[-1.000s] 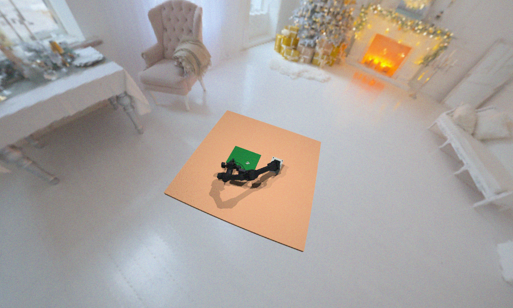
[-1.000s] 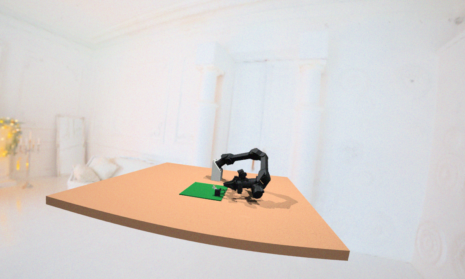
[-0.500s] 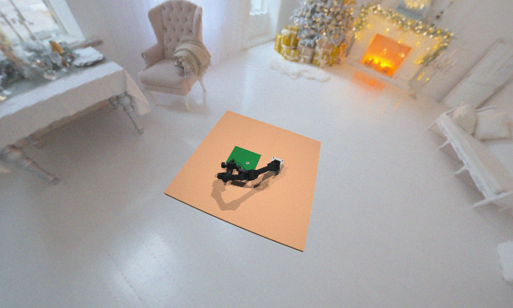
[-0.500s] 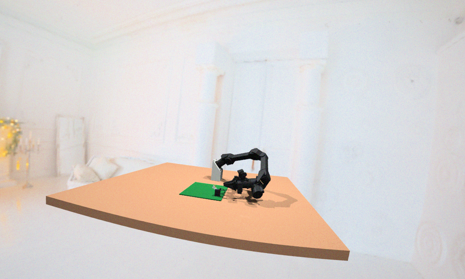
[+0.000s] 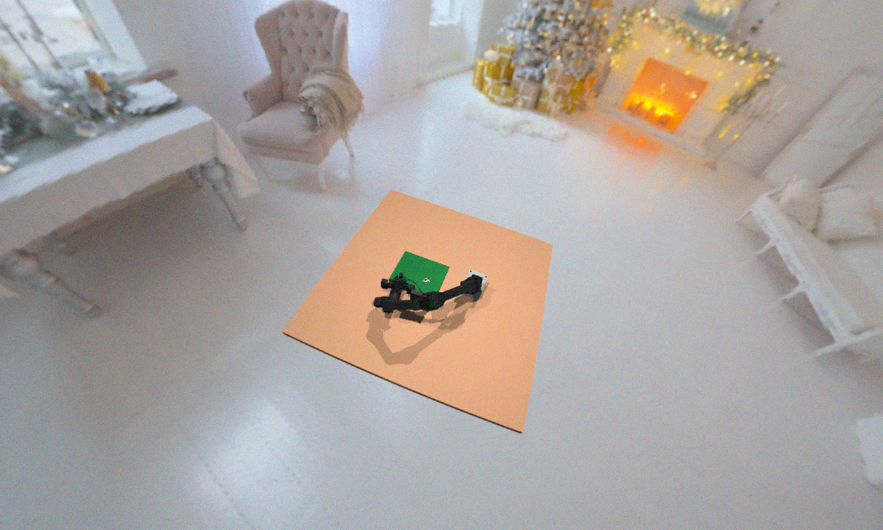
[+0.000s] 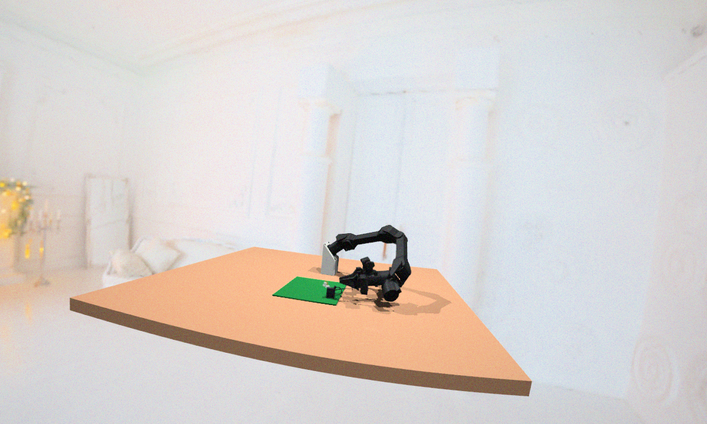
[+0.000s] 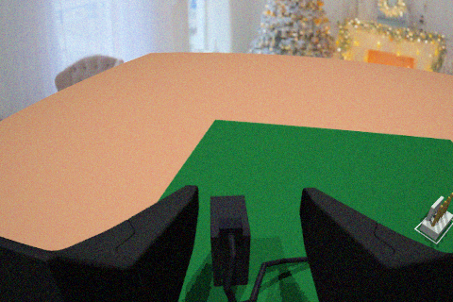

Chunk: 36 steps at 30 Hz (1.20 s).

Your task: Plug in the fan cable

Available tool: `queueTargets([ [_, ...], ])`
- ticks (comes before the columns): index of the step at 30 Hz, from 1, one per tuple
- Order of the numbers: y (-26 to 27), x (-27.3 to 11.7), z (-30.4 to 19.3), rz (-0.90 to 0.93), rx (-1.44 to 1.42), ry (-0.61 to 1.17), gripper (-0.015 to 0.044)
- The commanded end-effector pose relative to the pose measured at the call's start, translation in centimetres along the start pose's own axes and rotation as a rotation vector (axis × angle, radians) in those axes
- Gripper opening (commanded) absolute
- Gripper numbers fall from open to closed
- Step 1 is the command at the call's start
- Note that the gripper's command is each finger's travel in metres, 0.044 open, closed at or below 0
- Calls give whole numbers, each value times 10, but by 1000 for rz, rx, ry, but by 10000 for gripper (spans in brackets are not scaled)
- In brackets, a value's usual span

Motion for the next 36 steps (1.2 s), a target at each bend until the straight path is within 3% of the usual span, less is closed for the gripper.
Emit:
queueTargets([
  [1, -1, 0, 7, -12, 3, 62, 271],
  [8, -7, 13, 11, -77, -2, 206, 440],
  [36, -19, 39, 34, -162, 50, 812, 440],
])
Point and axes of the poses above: the point midway between the two fingers, 35 mm back from their tips, its own x axis out along the fingers, its own y axis across the jaws, z = x × y, the point moved 2 cm from there along -x, back along the fingers, and after that the axes turned 14 degrees about -x, right-handed, at the moved point
